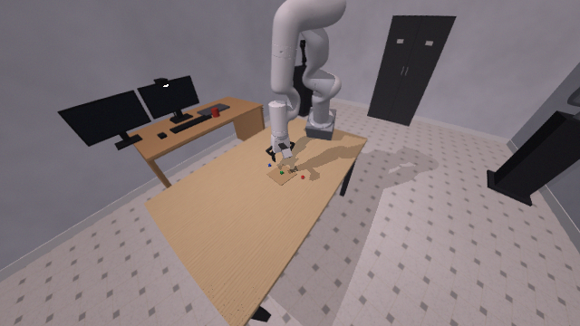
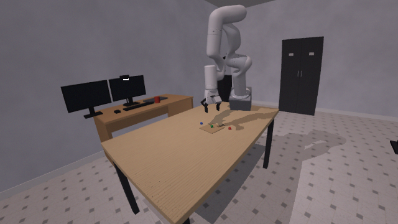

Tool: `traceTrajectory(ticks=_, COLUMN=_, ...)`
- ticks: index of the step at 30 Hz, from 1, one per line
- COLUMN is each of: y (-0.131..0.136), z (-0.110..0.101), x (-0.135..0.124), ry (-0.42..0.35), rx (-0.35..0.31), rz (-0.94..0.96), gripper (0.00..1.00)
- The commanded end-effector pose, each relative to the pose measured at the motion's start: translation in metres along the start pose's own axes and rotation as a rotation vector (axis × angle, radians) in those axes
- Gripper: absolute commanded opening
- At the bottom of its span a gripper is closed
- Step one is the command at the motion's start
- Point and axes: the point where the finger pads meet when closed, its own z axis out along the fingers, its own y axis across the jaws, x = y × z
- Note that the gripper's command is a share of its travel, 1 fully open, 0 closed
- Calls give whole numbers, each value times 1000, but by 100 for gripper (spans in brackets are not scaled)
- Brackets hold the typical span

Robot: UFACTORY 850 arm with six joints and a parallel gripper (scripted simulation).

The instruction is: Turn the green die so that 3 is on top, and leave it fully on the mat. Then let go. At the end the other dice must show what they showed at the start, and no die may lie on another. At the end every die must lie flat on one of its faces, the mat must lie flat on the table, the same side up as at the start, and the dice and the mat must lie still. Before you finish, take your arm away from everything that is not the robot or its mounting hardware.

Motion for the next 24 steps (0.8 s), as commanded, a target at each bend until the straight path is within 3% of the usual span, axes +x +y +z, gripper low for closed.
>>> traceTrajectory(ticks=1, y=1, z=0, x=1, ry=-2, rx=6, rz=0, gripper=100)
traceTrajectory(ticks=6, y=0, z=7, x=0, ry=1, rx=10, rz=-56, gripper=100)
traceTrajectory(ticks=15, y=-2, z=42, x=-7, ry=1, rx=9, rz=-310, gripper=100)
traceTrajectory(ticks=22, y=-2, z=47, x=-9, ry=-1, rx=8, rz=-346, gripper=100)
traceTrajectory(ticks=23, y=-2, z=47, x=-9, ry=-1, rx=8, rz=-346, gripper=31)
traceTrajectory(ticks=24, y=-2, z=47, x=-9, ry=-1, rx=8, rz=-346, gripper=31)
